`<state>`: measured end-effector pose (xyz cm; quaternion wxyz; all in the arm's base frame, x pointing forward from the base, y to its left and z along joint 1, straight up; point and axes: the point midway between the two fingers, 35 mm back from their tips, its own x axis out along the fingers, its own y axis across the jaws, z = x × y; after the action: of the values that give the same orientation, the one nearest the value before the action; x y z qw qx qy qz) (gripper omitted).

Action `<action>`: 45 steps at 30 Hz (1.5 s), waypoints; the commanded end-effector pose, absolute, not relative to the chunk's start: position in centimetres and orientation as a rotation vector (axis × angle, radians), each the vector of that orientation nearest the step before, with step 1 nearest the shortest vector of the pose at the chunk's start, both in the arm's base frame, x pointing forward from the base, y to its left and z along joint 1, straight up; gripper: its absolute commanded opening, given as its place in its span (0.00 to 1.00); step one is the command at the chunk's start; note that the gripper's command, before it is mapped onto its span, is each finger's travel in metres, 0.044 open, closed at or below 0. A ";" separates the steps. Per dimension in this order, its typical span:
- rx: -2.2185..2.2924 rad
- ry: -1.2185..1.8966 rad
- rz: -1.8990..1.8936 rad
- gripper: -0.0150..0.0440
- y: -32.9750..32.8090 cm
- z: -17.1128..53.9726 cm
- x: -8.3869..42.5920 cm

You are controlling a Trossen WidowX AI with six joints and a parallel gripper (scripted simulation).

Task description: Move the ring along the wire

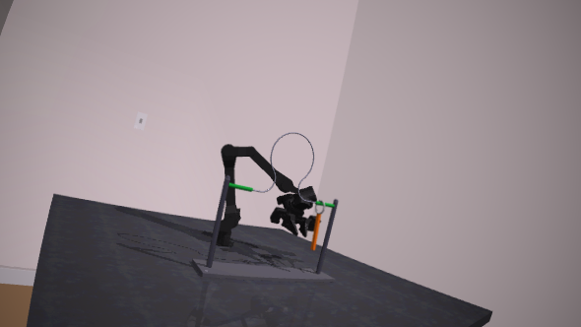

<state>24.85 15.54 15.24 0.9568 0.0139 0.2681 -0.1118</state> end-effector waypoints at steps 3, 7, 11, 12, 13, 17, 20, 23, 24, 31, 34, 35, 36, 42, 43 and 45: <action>0.032 0.539 -0.231 0.53 15.5 15.4 24.8; 0.032 0.539 -0.231 0.53 15.5 15.4 24.8; 0.032 0.539 -0.231 0.53 15.5 15.4 24.8; 0.029 0.545 -0.227 0.57 15.6 15.4 24.6; 0.029 0.547 -0.227 0.61 15.8 15.6 24.1; 0.027 0.542 -0.226 0.79 16.4 17.8 20.8; 0.027 0.541 -0.226 0.93 16.4 17.9 20.7; 0.027 0.541 -0.226 1.00 16.4 17.9 20.7; 0.027 0.541 -0.226 1.00 16.4 17.9 20.7; 0.027 0.541 -0.226 1.00 16.4 17.9 20.7; 0.027 0.541 -0.226 1.00 16.4 17.9 20.7; 0.027 0.541 -0.226 1.00 16.4 17.9 20.7; 0.027 0.541 -0.226 1.00 16.4 17.9 20.7; 0.027 0.541 -0.226 1.00 16.4 17.9 20.7; 0.027 0.541 -0.226 1.00 16.4 17.9 20.7; 0.027 0.541 -0.226 1.00 16.4 17.9 20.7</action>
<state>20.67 16.48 17.83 0.9568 0.0112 0.2691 -0.1096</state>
